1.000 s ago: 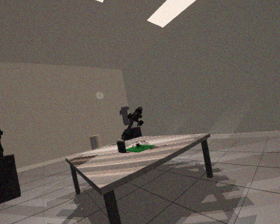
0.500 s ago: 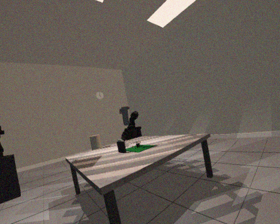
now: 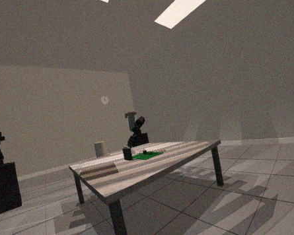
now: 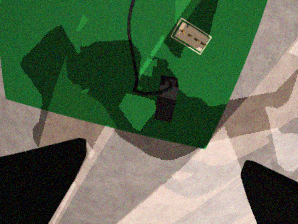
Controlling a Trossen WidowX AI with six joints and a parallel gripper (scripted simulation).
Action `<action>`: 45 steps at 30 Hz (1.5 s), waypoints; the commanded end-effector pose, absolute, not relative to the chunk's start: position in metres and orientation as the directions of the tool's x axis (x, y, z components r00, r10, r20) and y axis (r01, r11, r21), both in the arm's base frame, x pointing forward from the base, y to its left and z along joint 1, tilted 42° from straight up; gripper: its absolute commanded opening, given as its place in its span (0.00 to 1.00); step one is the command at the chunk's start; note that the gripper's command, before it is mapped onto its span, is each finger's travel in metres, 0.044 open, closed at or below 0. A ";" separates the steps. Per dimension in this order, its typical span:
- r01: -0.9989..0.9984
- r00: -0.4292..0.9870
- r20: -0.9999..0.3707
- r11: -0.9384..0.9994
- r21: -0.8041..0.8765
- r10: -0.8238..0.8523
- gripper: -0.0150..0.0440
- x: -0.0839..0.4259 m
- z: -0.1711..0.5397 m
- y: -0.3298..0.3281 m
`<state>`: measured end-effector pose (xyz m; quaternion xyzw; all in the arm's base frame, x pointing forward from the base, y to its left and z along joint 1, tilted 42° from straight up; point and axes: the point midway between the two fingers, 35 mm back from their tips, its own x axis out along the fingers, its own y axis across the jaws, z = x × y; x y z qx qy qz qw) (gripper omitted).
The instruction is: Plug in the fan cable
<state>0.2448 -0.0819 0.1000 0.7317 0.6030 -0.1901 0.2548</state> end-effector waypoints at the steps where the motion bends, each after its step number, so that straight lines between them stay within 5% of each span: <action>1: 0.979 0.201 -0.574 -0.157 0.126 0.793 1.00 0.244 0.100 -0.080; 45: 0.979 0.203 -0.571 -0.158 0.128 0.795 1.00 0.264 0.025 -0.016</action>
